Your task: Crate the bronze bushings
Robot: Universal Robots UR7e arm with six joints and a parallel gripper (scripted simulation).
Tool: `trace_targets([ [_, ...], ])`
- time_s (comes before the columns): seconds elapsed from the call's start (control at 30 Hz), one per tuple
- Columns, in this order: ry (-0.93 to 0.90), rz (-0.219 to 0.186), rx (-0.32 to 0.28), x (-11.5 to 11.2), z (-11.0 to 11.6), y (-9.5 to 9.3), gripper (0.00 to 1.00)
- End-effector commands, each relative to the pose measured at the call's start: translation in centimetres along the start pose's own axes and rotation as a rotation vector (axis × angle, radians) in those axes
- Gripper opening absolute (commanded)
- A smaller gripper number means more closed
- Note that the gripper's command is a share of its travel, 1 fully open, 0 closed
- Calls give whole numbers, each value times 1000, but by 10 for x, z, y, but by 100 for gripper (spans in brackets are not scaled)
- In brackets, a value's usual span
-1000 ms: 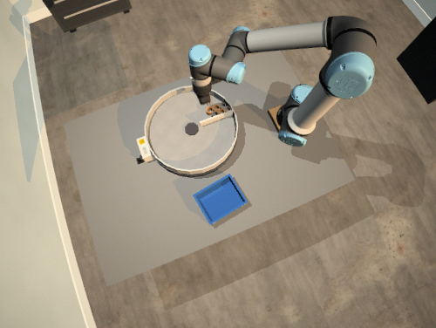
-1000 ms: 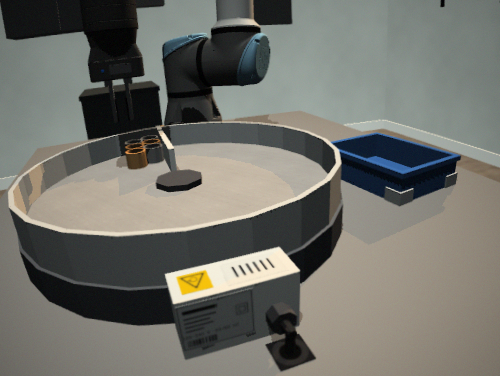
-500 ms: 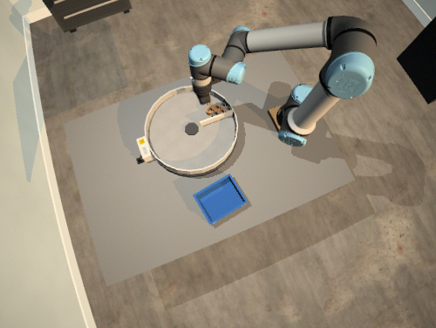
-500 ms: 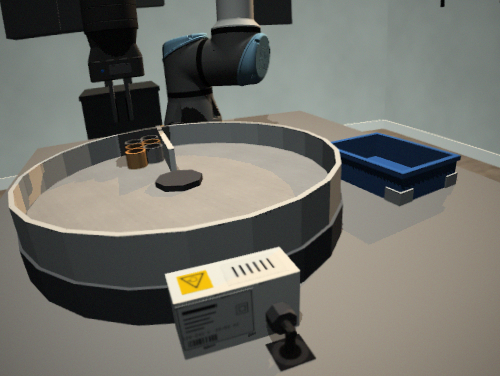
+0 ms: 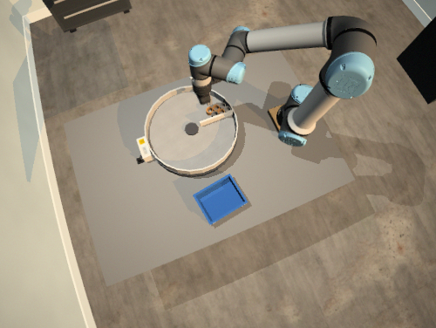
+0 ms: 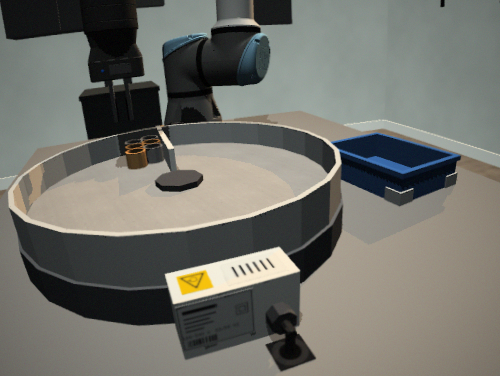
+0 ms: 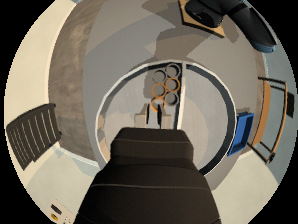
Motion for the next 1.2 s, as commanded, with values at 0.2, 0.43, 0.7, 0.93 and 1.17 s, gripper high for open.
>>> trace_targets([
  [0.2, 0, -1, -1, 0, 0, 0, 40],
  [0.43, 0, -1, -1, 0, 0, 0, 40],
  [0.7, 0, -1, -1, 0, 0, -5, 40],
  [0.93, 0, -2, -1, 0, 1, -14, 40],
  [1.17, 0, -2, -1, 0, 1, -14, 40],
])
Point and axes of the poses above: the point where the finger pads meet when closed, its own y axis back along the fingers, its own x axis across the jaws, z = x × y, the point moved 8 cm from there along y, back along the fingers, and after that the axes turned 5 degrees about y, right-handed, at the moved point
